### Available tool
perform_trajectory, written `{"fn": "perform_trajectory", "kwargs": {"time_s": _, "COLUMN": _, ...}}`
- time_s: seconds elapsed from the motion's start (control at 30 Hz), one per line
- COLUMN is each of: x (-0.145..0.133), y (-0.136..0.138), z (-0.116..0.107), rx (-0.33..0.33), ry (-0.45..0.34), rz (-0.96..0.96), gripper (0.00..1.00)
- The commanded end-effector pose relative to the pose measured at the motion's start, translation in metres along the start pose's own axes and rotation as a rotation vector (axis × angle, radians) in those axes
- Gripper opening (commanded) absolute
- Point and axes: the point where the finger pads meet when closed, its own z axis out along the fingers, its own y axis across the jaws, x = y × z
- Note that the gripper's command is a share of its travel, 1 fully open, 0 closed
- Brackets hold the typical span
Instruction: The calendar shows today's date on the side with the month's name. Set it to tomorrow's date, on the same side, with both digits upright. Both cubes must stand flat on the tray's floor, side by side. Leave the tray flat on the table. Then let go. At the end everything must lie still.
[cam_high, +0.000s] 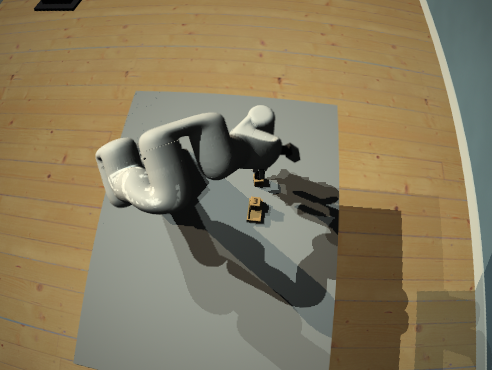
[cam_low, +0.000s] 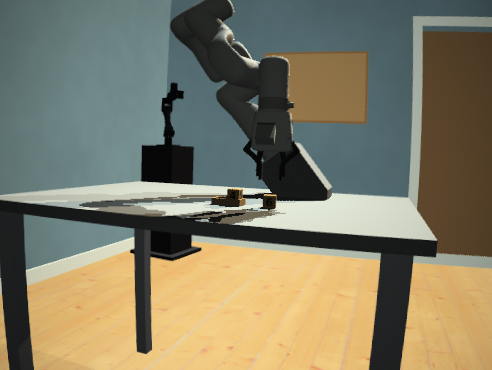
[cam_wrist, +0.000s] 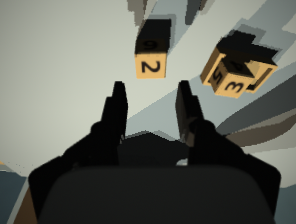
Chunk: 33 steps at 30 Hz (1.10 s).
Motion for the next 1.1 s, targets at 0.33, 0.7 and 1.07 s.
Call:
{"fn": "perform_trajectory", "kwargs": {"time_s": 0.33, "x": 0.002, "y": 0.000, "z": 0.018, "rx": 0.001, "ry": 0.003, "rz": 0.001, "gripper": 0.49}}
{"fn": "perform_trajectory", "kwargs": {"time_s": 0.7, "x": 0.002, "y": 0.000, "z": 0.028, "rx": 0.001, "ry": 0.003, "rz": 0.001, "gripper": 0.49}}
{"fn": "perform_trajectory", "kwargs": {"time_s": 1.07, "x": 0.002, "y": 0.000, "z": 0.031, "rx": 0.001, "ry": 0.003, "rz": 0.001, "gripper": 0.49}}
